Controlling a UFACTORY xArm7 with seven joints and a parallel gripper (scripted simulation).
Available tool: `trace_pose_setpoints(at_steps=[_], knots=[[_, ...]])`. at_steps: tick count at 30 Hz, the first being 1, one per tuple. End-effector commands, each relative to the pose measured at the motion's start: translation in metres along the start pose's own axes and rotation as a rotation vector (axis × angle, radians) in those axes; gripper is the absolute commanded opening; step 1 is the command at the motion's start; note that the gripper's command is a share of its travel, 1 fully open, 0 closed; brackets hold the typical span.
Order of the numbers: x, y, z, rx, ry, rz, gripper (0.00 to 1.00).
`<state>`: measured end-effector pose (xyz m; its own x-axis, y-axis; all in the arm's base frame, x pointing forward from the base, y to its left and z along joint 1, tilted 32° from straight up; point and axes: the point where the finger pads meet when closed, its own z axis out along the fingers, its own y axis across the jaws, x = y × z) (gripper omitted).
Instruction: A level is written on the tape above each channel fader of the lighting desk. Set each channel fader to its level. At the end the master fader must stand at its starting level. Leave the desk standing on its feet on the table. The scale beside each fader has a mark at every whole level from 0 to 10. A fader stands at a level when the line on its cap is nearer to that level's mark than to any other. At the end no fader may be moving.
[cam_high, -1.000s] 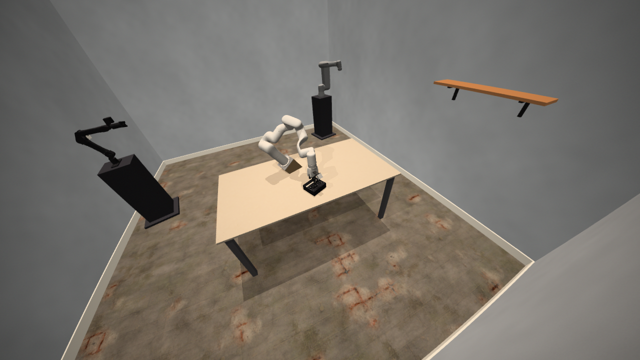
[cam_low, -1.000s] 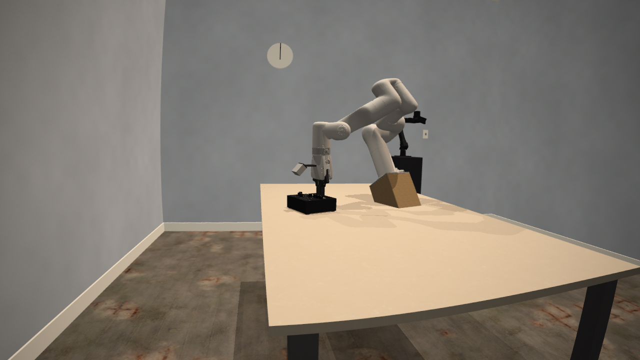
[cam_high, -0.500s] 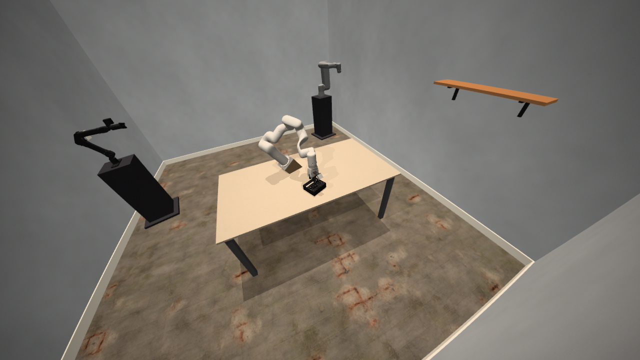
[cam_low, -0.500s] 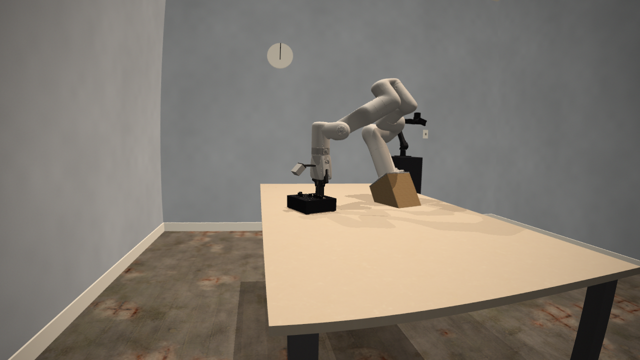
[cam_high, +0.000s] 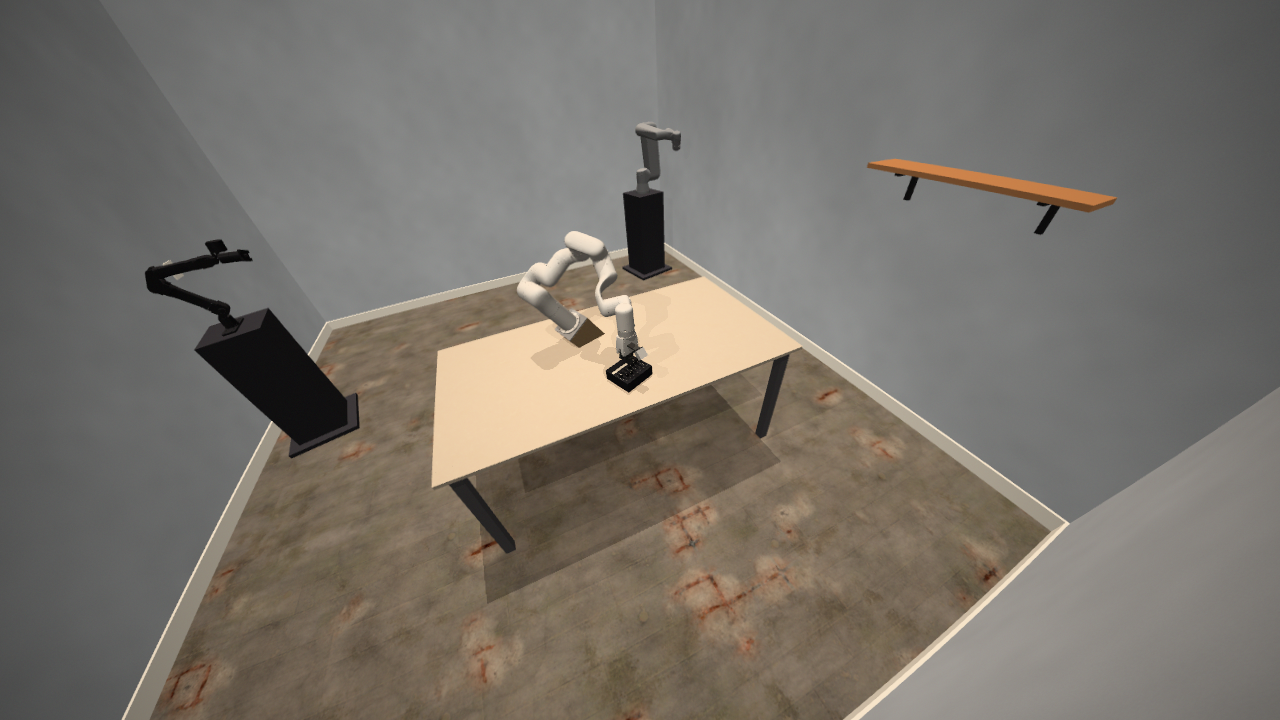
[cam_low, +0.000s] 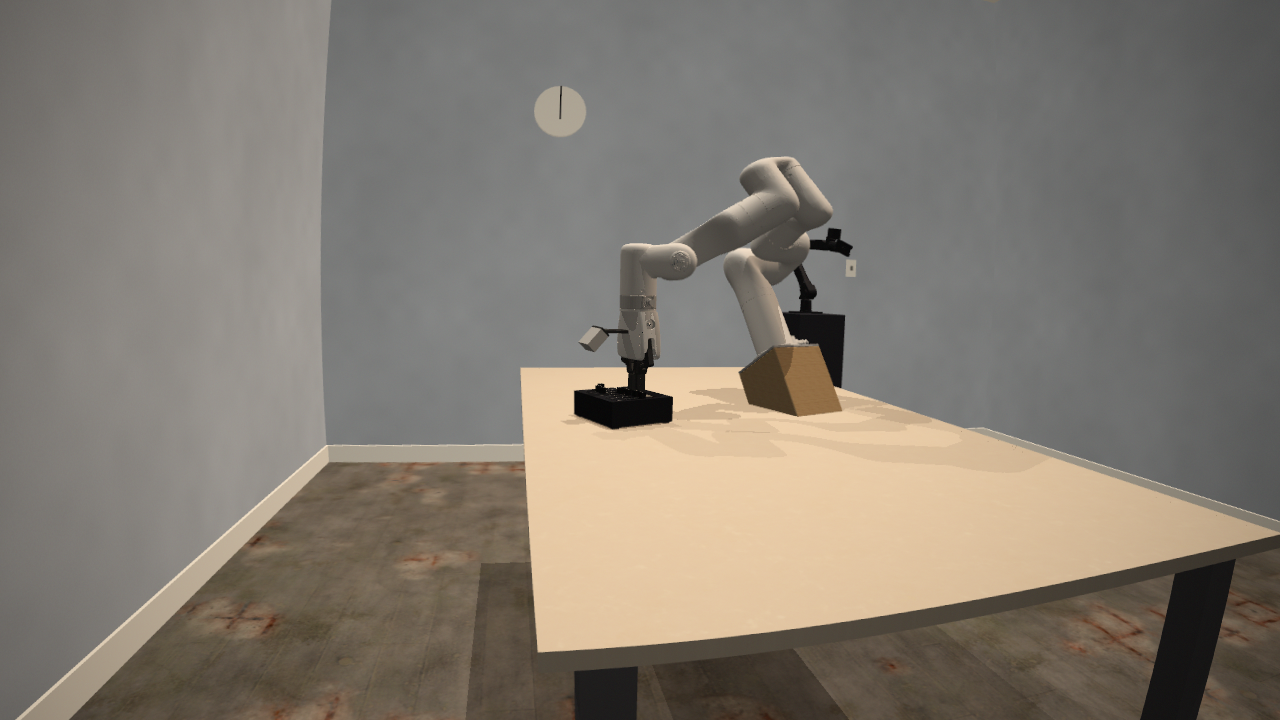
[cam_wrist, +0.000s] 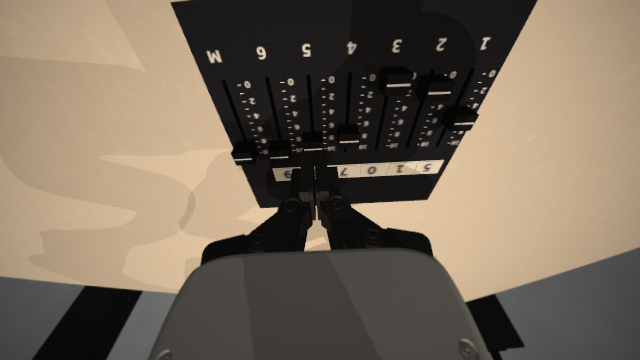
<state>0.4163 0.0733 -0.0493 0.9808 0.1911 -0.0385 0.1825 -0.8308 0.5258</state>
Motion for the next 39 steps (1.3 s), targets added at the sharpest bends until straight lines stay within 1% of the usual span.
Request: trace_pose_setpoints(at_steps=[1,15,39], knots=[[0.0035,-0.0004,-0.0017,0.001,0.004,0.000,0.00],[0.0091,-0.0004,-0.0017,0.001,0.004,0.000,0.00],[0.0098,-0.0003,-0.0017,0.001,0.004,0.000,0.00]])
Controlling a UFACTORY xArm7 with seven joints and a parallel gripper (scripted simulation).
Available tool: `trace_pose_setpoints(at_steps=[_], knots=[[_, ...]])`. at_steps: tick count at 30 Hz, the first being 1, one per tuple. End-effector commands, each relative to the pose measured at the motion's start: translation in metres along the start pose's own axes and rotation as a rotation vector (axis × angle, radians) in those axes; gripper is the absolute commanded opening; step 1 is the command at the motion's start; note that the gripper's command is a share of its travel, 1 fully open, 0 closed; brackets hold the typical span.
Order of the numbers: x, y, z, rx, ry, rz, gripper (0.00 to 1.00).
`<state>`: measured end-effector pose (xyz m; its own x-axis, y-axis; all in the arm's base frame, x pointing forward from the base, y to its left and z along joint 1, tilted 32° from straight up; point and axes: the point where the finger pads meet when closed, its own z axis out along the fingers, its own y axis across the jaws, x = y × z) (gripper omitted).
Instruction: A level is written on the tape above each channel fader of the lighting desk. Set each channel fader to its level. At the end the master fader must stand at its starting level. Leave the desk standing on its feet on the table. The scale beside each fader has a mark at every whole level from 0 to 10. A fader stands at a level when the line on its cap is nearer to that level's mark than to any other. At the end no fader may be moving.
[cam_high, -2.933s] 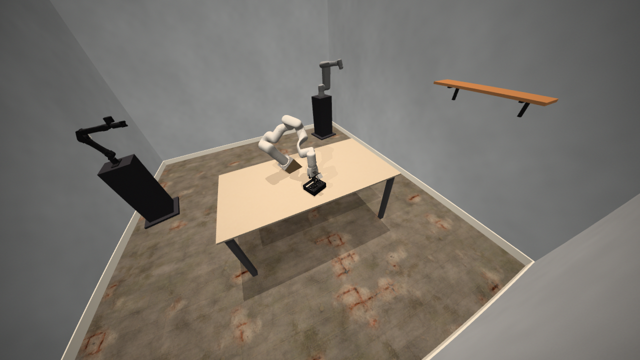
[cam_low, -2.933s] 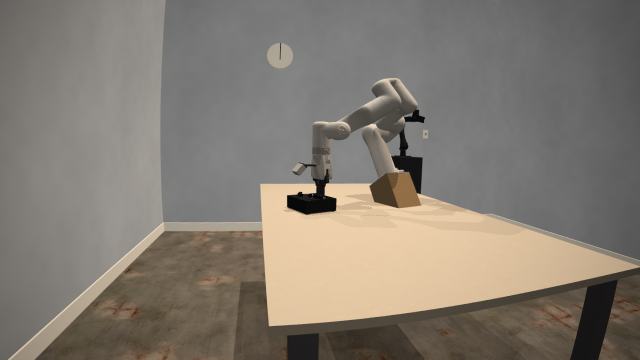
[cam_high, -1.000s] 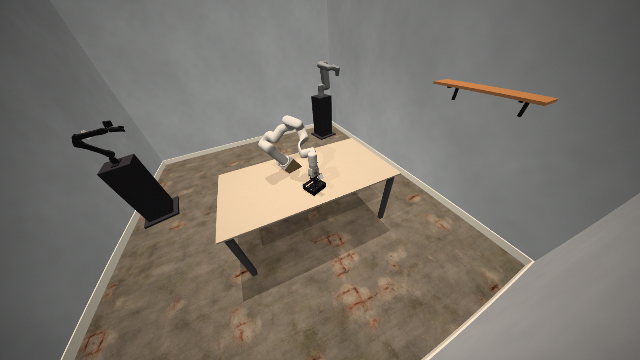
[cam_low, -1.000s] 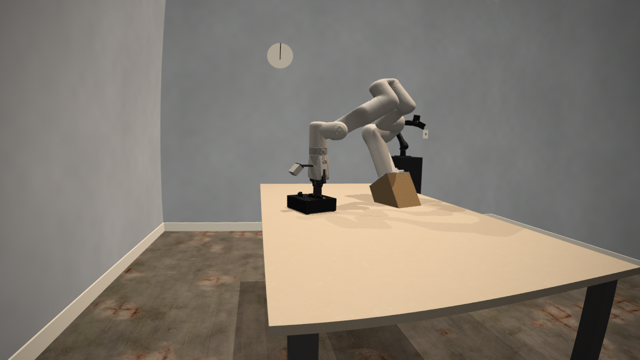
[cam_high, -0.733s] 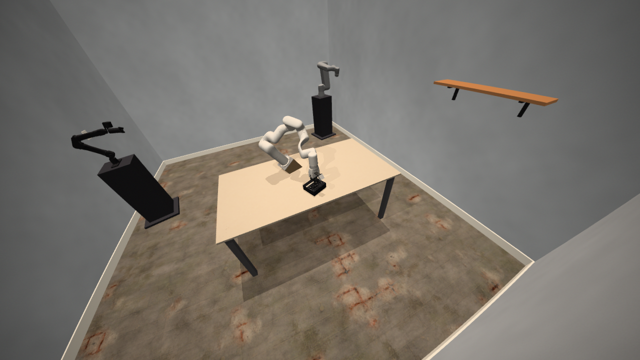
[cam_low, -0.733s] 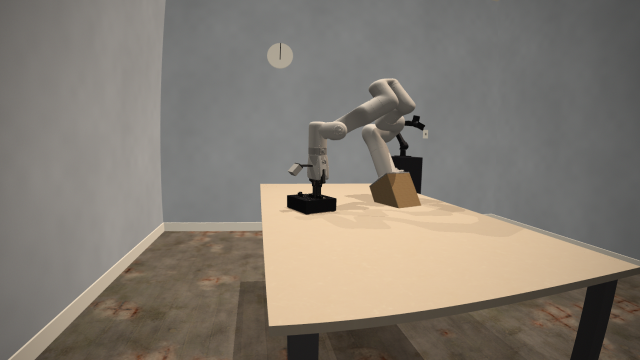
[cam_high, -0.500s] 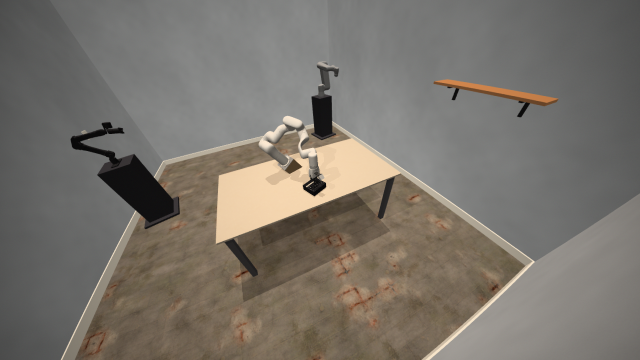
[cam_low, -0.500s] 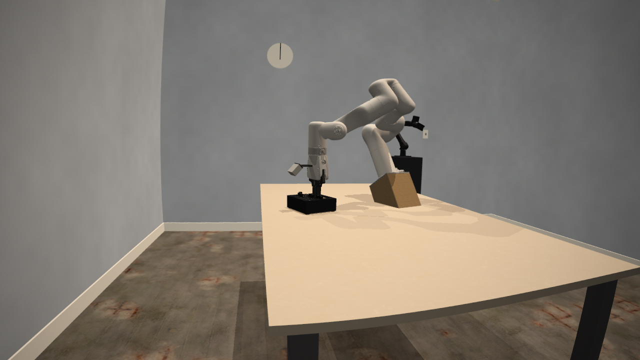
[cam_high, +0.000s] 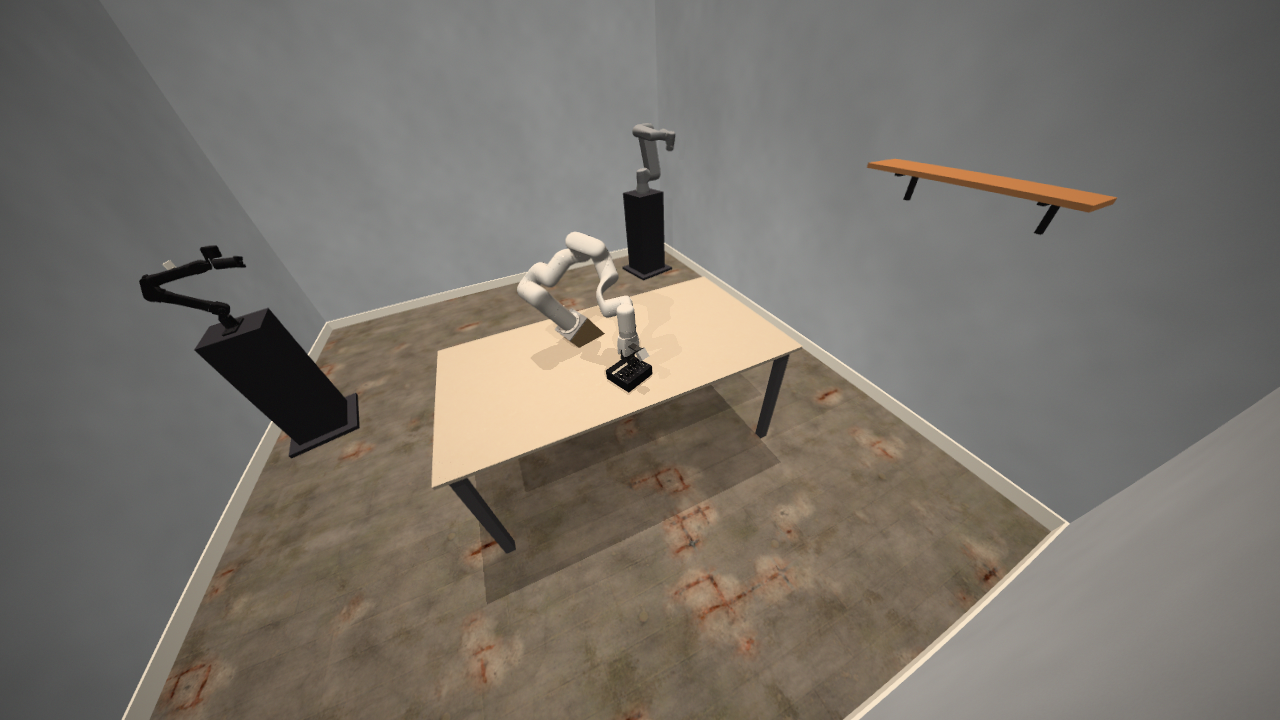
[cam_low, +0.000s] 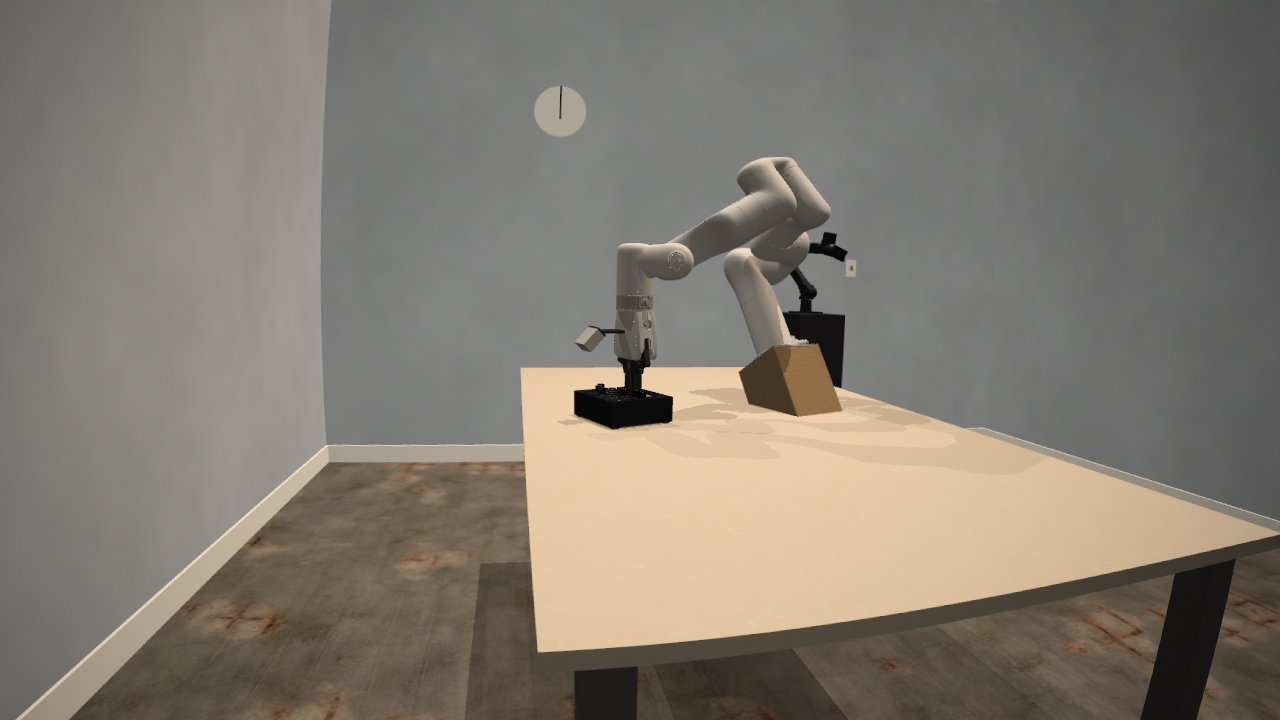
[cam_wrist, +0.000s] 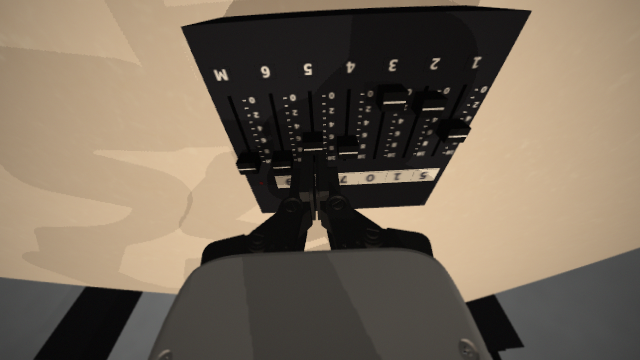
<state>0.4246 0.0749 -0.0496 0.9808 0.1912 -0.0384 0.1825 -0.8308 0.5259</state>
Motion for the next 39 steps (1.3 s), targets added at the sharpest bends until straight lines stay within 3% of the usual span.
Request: trace_pose_setpoints(at_steps=[1,29,39], knots=[[0.001,0.000,-0.002,0.001,0.004,0.000,0.00],[-0.005,0.000,-0.004,0.001,0.004,0.000,0.00],[-0.005,0.000,-0.031,0.001,0.004,0.000,0.00]])
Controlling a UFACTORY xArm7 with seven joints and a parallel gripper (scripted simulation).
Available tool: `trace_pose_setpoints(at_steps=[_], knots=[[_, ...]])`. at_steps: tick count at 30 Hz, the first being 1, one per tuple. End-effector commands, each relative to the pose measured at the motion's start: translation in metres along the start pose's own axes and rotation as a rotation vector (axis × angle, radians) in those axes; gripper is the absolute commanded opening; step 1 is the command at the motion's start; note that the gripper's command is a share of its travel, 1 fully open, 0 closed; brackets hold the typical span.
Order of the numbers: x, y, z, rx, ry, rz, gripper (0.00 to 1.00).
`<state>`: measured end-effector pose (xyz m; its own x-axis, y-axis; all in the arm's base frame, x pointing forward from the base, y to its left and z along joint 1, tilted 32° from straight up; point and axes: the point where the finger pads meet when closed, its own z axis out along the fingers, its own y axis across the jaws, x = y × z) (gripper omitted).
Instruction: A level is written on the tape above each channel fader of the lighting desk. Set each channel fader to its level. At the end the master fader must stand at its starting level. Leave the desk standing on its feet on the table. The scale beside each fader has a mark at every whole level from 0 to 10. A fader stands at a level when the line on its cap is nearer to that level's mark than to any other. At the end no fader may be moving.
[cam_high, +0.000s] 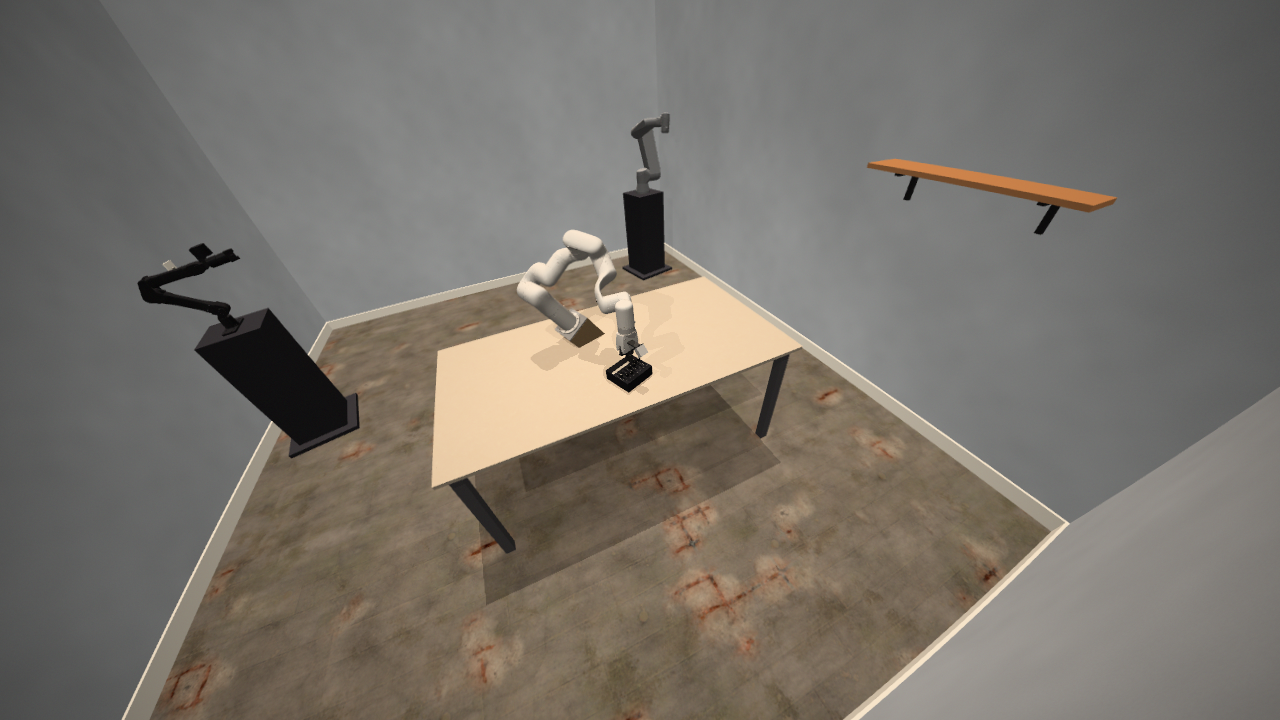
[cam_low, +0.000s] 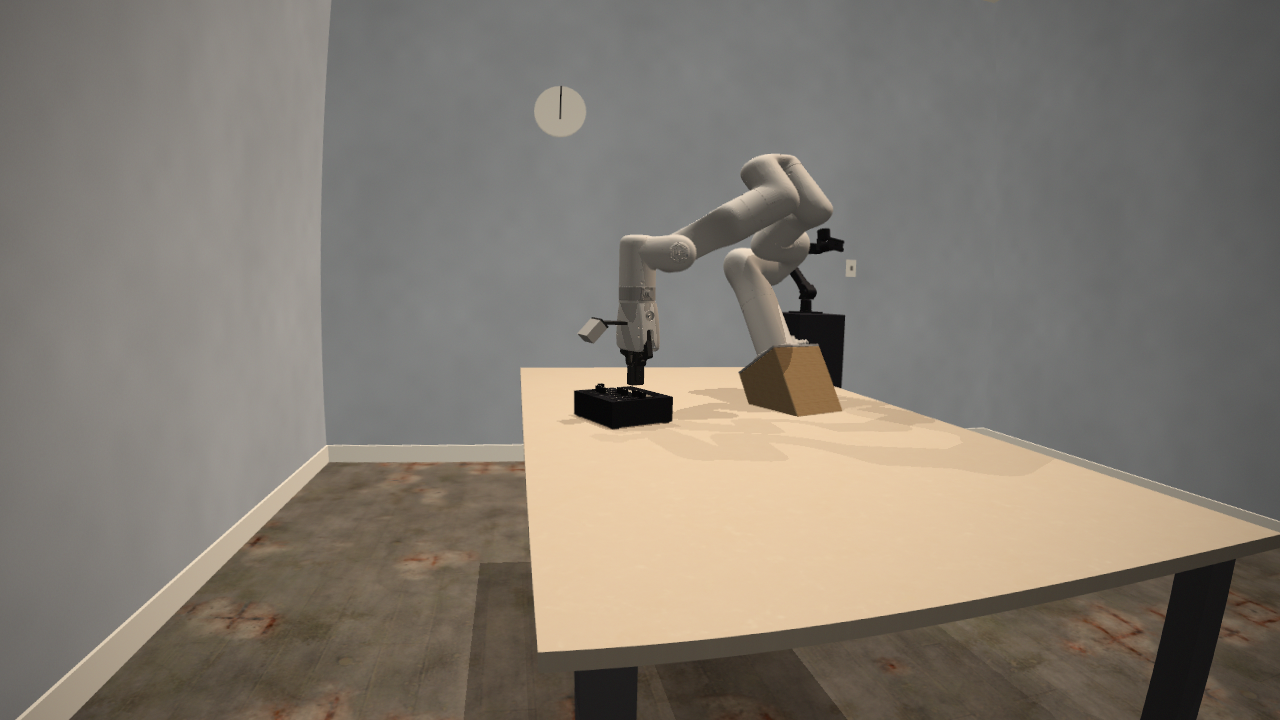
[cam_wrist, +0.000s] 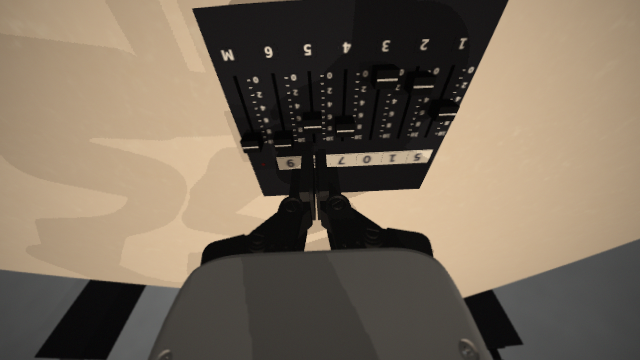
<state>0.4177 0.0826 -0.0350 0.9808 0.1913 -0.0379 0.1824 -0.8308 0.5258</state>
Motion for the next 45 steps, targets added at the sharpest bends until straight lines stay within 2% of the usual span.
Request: trace_pose_setpoints(at_steps=[1,5,20,21,29,39,41,45], knots=[[0.001,0.000,-0.016,0.001,0.004,0.000,0.00],[0.001,0.000,-0.023,0.001,0.004,0.000,0.00],[0.001,0.000,-0.025,0.001,0.004,0.000,0.00],[0.001,0.000,-0.025,0.001,0.004,0.000,1.00],[0.001,0.000,-0.032,0.001,0.004,0.000,1.00],[0.001,0.000,-0.074,0.001,0.004,0.000,1.00],[0.001,0.000,-0.074,0.001,0.004,0.000,1.00],[0.001,0.000,-0.091,0.001,0.004,0.000,1.00]])
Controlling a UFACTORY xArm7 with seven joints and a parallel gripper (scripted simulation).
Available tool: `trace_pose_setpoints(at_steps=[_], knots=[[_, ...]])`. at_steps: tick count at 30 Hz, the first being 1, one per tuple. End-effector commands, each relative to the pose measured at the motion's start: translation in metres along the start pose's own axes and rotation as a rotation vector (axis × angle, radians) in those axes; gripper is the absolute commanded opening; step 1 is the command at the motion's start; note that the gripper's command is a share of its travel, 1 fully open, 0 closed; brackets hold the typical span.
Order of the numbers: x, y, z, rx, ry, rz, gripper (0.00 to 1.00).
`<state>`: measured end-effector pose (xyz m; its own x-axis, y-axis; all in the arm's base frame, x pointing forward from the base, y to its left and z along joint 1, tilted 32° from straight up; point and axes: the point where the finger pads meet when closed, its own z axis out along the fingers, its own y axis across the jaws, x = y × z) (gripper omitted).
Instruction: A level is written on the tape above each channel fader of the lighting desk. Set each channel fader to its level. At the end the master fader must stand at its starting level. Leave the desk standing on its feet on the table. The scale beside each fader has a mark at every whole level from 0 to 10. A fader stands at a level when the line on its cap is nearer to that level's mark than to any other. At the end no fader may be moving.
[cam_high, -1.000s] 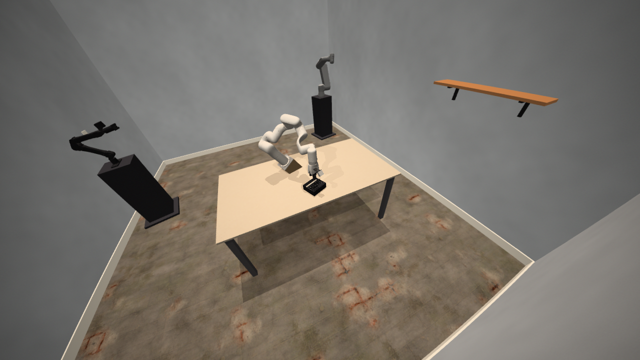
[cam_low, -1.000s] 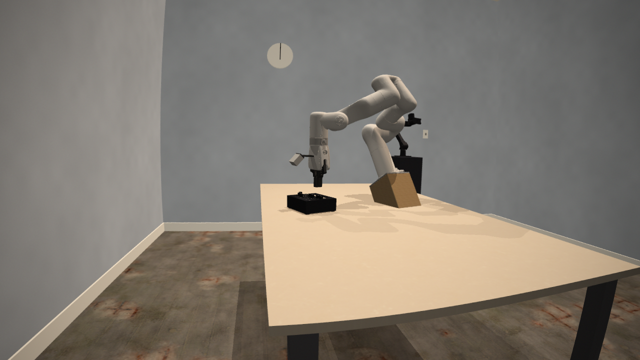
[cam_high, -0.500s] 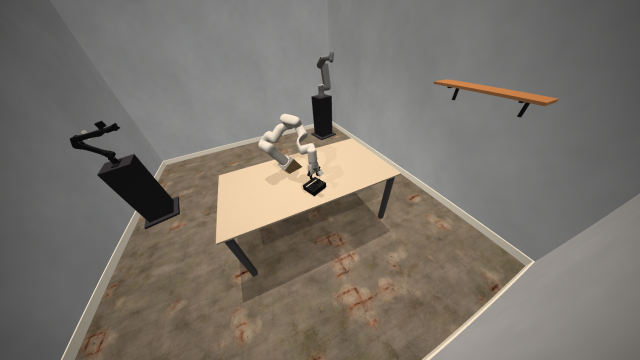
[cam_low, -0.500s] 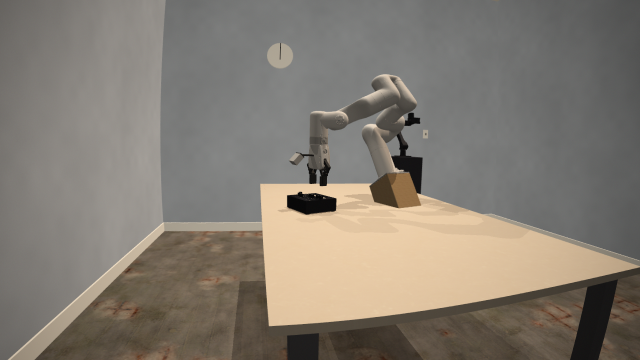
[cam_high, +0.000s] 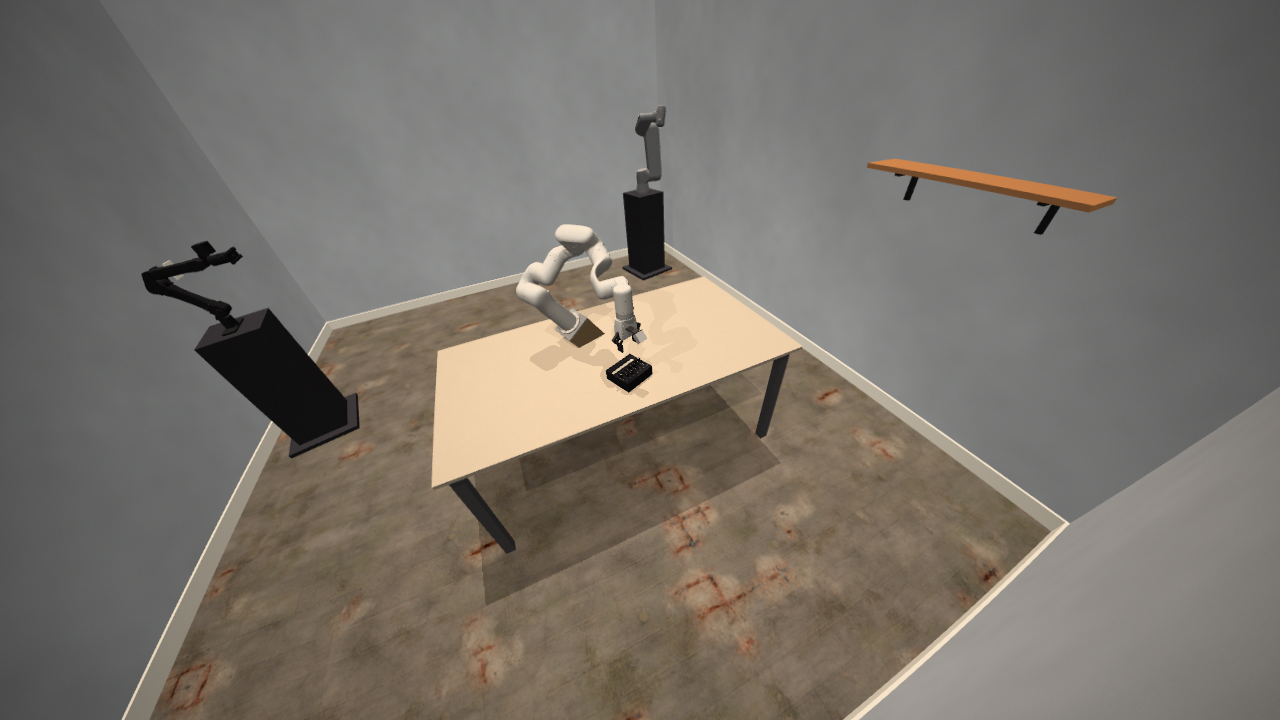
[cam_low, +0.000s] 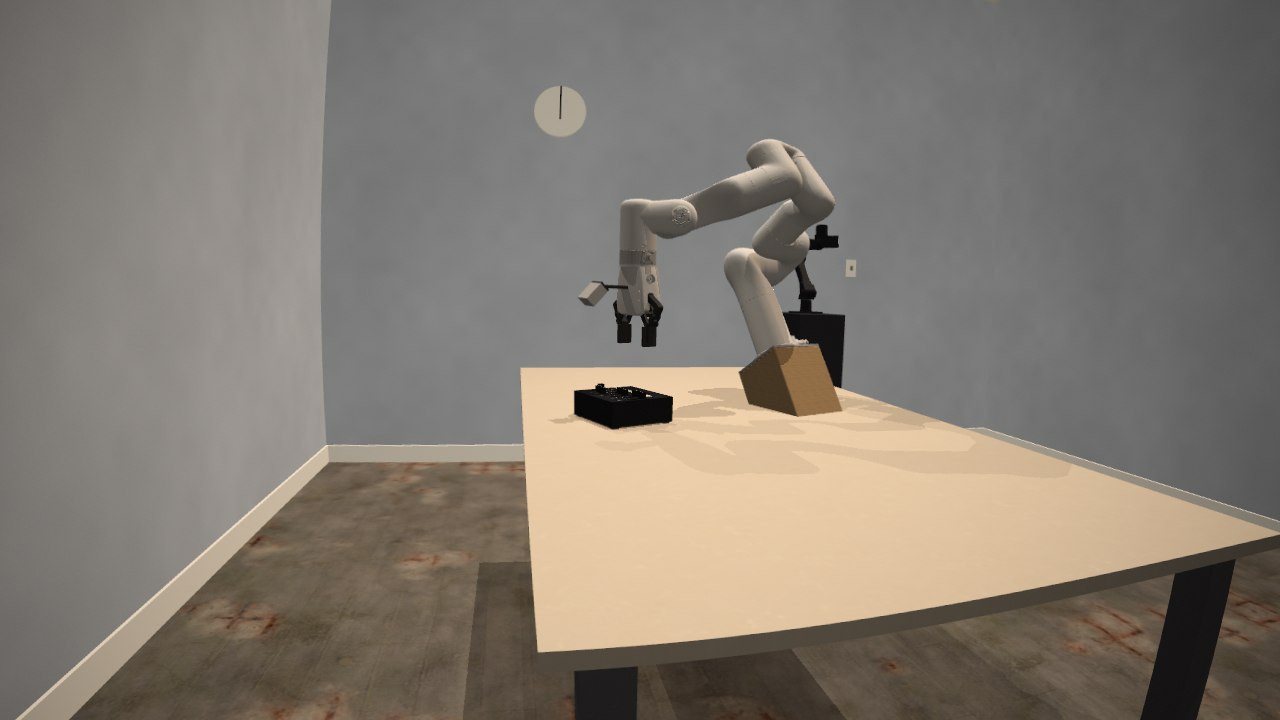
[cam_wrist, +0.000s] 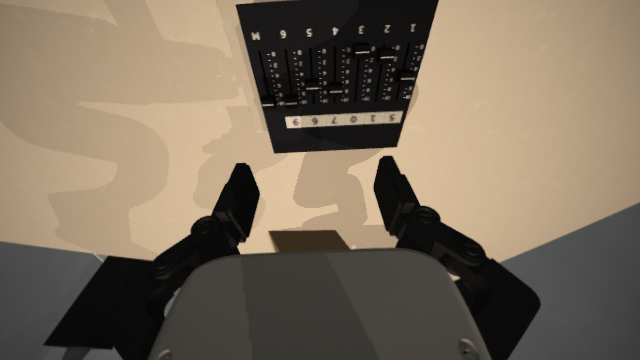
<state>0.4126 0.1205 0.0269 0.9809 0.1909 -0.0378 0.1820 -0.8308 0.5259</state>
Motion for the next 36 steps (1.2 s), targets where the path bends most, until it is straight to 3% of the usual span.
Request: trace_pose_setpoints(at_steps=[1,7,36], knots=[[0.0009,-0.0004,-0.0215,0.001,0.004,-0.001,1.00],[0.0009,-0.0004,-0.0312,0.001,0.004,-0.001,1.00],[0.0009,-0.0004,-0.0315,0.001,0.004,-0.001,1.00]])
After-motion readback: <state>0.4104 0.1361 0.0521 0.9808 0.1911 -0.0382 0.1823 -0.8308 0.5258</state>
